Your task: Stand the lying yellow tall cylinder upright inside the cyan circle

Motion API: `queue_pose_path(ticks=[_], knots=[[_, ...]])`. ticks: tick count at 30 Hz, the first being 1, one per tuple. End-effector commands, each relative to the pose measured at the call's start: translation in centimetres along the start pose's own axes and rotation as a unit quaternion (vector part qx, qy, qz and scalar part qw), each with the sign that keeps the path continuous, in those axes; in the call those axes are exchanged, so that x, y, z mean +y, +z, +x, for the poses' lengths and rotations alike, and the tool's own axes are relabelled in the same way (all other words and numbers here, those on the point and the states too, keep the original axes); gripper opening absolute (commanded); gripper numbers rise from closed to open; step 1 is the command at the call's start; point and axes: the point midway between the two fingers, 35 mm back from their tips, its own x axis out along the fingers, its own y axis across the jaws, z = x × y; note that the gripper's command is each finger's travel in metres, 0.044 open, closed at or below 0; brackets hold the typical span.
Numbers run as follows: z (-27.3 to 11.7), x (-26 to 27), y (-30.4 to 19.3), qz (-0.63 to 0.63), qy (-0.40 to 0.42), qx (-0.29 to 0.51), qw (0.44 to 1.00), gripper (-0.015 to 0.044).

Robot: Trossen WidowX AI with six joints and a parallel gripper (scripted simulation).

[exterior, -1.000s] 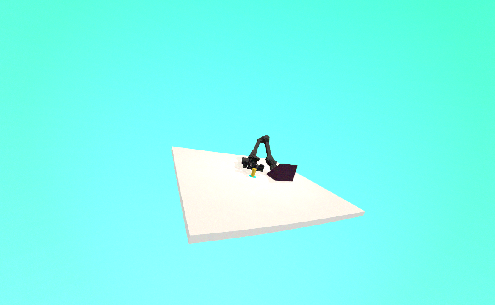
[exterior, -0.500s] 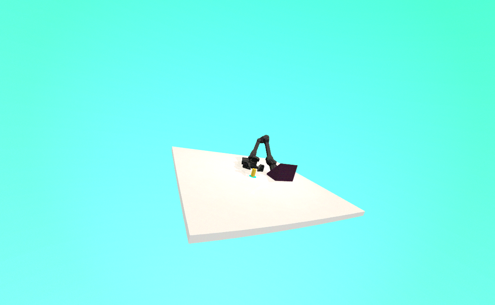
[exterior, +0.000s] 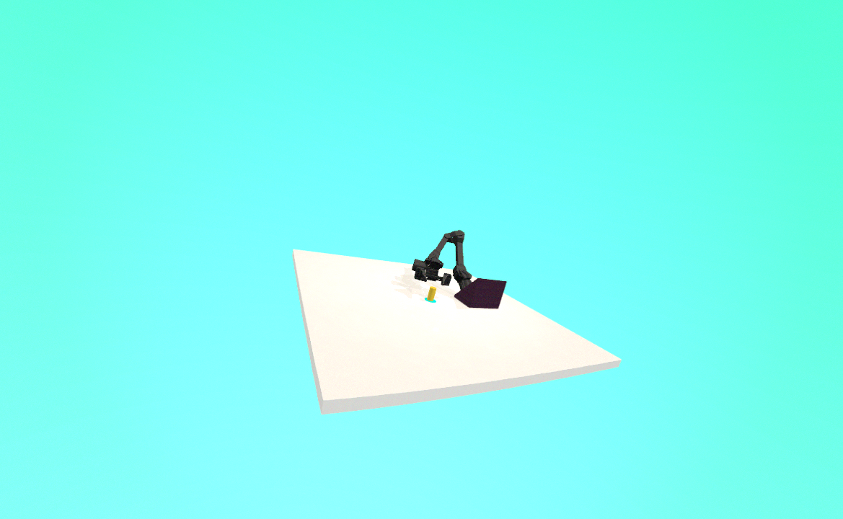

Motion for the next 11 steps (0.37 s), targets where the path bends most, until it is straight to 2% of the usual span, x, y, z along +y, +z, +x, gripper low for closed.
queue_pose_path(ticks=[1, 6, 11], knots=[[-0.5, -0.2, 2.6, -0.004, -0.005, -0.001, 1.0, 0.04], [-1.0, 0.1, 5.2, 0.001, -0.006, -0.009, 1.0, 0.04], [-0.8, 0.2, 5.2, 0.015, 0.006, 0.004, 1.0, 0.04]])
